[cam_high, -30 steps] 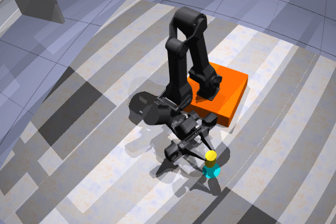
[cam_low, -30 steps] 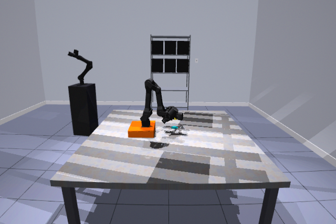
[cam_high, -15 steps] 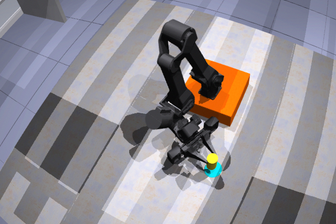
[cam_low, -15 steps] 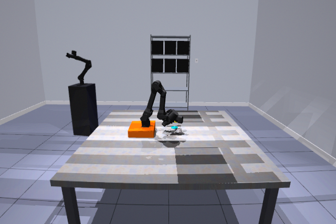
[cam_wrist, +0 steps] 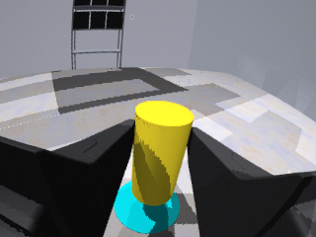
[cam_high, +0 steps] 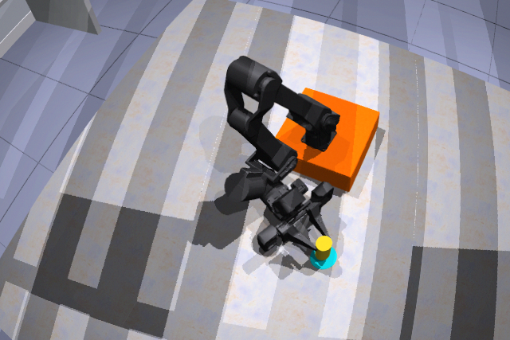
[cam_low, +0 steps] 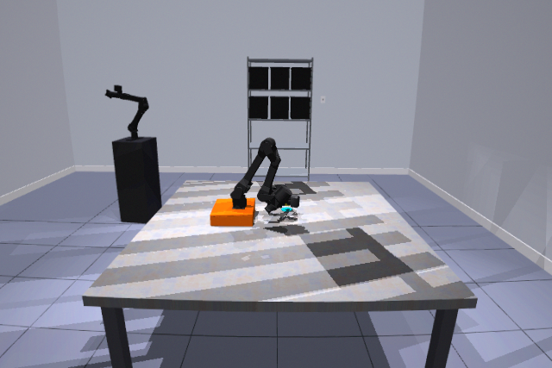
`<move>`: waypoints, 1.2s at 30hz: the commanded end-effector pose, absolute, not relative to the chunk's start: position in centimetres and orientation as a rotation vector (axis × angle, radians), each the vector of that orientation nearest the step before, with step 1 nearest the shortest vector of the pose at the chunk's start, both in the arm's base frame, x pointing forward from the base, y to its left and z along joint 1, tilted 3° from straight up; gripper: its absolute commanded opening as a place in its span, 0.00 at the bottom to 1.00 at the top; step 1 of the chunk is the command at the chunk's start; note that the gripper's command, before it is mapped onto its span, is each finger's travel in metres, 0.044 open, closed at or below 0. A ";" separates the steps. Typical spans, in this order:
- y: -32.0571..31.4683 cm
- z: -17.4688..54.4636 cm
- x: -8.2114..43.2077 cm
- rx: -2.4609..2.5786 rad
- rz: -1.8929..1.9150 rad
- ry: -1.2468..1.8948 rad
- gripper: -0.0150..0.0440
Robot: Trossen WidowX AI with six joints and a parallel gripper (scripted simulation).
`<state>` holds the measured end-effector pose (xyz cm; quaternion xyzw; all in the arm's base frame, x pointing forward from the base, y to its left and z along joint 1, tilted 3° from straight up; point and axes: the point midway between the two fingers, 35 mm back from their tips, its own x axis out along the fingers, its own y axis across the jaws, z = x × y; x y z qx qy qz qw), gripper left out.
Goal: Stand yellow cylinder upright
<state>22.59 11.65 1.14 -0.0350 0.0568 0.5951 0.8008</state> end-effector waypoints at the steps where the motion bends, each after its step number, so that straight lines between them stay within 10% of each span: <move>1: 11.7 0.6 22.3 -0.077 1.281 0.116 0.43; 25: 11.8 -1.3 22.3 -0.073 1.276 0.124 0.43; 36: 11.8 -1.3 22.3 -0.073 1.276 0.124 0.92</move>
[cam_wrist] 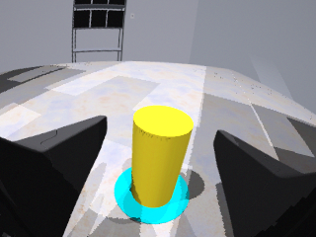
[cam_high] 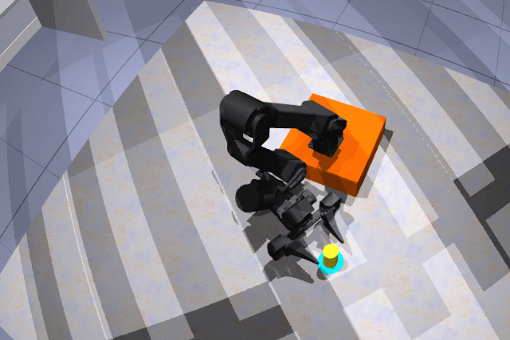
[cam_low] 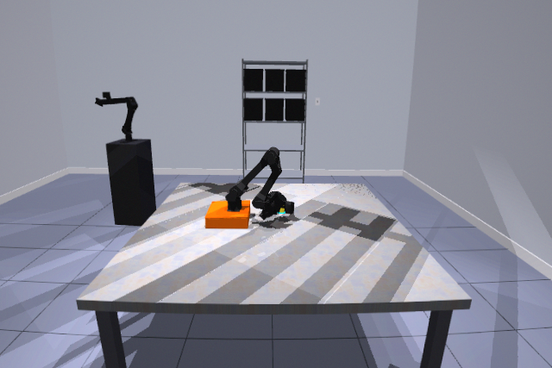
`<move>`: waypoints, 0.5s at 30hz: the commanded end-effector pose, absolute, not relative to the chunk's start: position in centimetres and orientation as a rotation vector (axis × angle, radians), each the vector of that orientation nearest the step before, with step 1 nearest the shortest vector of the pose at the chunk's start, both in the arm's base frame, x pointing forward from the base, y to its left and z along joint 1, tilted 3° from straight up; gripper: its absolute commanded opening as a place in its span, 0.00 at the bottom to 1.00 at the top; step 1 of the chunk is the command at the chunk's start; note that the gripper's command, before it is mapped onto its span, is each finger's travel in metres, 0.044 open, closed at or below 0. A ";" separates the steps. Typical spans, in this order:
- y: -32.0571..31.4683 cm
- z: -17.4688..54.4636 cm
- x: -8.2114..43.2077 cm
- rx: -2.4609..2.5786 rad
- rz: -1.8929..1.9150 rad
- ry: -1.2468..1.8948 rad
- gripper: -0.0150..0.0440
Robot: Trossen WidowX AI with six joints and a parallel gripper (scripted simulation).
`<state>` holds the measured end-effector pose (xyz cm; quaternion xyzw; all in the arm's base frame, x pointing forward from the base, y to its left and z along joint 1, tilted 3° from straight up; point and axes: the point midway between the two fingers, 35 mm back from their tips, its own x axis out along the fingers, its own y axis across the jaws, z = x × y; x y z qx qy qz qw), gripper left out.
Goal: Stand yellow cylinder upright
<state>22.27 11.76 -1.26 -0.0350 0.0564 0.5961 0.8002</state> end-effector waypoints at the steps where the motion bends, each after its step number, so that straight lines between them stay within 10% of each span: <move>1: 11.8 -1.3 22.3 -0.073 1.276 0.124 0.93; 15: 11.7 1.6 23.1 -0.075 1.278 0.120 0.93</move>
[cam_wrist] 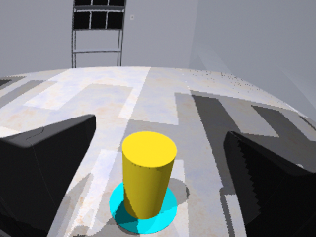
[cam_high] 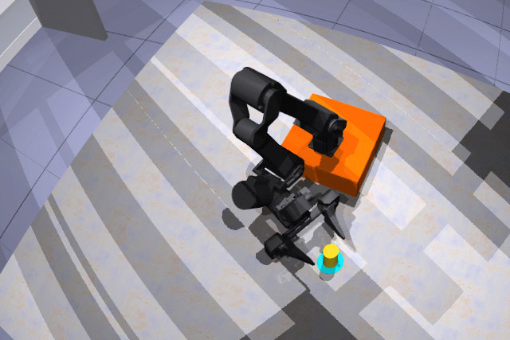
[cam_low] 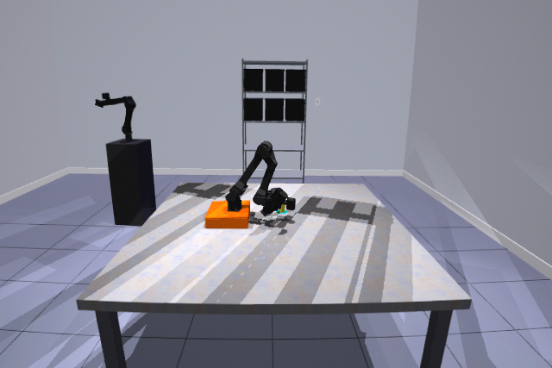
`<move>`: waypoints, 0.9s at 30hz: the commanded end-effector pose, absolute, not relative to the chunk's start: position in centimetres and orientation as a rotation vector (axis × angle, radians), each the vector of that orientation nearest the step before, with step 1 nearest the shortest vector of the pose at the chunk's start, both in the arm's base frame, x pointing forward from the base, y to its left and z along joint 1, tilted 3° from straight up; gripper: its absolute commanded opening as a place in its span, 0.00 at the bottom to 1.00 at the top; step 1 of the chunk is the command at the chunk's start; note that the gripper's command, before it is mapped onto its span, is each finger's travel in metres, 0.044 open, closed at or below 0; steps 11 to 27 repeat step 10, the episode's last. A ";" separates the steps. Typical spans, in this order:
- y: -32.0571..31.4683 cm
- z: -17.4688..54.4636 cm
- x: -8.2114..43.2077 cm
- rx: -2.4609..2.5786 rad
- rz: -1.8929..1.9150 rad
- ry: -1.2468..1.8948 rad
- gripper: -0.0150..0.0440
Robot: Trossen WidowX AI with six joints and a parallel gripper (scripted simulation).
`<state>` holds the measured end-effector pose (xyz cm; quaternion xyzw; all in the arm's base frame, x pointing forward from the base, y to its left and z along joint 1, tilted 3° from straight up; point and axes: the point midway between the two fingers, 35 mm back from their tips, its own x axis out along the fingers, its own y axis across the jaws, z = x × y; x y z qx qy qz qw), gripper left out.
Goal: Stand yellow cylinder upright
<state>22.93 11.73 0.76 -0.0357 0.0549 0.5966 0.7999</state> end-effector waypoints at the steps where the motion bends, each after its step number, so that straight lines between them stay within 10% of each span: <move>1: 11.7 1.9 23.2 -0.075 1.278 0.120 0.93; 27: 11.8 4.6 23.2 -0.077 1.279 0.117 0.93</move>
